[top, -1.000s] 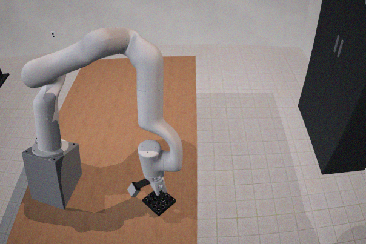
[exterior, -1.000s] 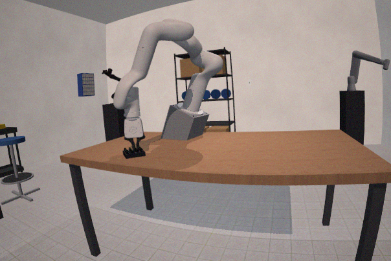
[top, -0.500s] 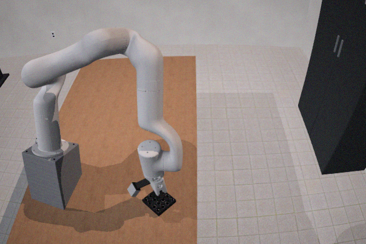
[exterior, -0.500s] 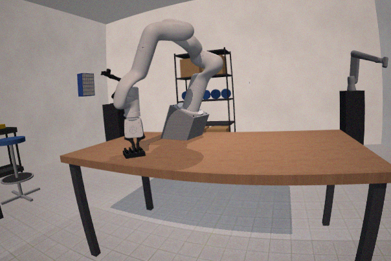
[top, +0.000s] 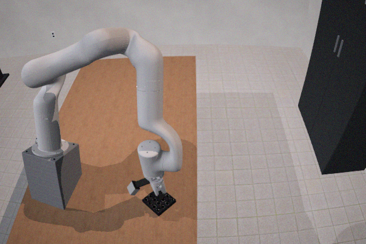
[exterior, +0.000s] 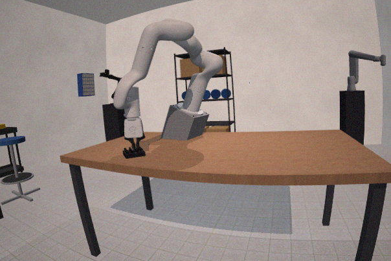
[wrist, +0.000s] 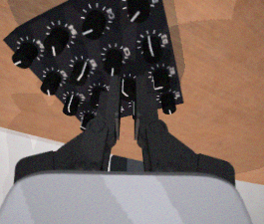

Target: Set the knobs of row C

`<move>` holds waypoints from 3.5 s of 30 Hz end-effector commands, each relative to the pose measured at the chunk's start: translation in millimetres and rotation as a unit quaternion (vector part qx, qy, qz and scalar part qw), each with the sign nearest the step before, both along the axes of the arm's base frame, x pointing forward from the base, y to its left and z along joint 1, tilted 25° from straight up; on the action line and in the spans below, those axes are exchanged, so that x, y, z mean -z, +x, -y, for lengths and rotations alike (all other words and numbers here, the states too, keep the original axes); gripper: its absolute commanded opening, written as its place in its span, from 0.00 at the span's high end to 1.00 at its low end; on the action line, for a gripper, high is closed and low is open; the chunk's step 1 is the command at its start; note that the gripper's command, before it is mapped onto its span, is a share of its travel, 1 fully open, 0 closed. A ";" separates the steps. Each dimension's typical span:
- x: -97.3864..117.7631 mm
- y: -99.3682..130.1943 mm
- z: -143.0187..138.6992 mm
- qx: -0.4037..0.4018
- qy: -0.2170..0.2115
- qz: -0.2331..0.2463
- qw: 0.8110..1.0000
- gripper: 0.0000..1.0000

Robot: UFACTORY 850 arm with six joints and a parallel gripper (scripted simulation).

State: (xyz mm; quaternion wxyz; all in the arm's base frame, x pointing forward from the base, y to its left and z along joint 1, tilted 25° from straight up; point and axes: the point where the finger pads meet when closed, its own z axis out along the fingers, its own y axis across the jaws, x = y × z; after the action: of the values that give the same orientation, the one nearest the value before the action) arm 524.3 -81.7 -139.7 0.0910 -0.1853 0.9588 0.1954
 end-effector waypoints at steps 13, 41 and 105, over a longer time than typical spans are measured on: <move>-0.6 0.9 0.6 0.138 0.015 -0.062 0.988 0.92; -0.6 0.9 0.6 0.373 0.042 -0.168 0.912 0.92; -30.0 -2.4 13.8 0.386 0.043 -0.174 0.905 0.81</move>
State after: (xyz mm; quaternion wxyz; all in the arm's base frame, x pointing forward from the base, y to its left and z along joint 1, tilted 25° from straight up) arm 522.1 -91.4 -118.4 -0.0015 0.2404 0.9465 0.2155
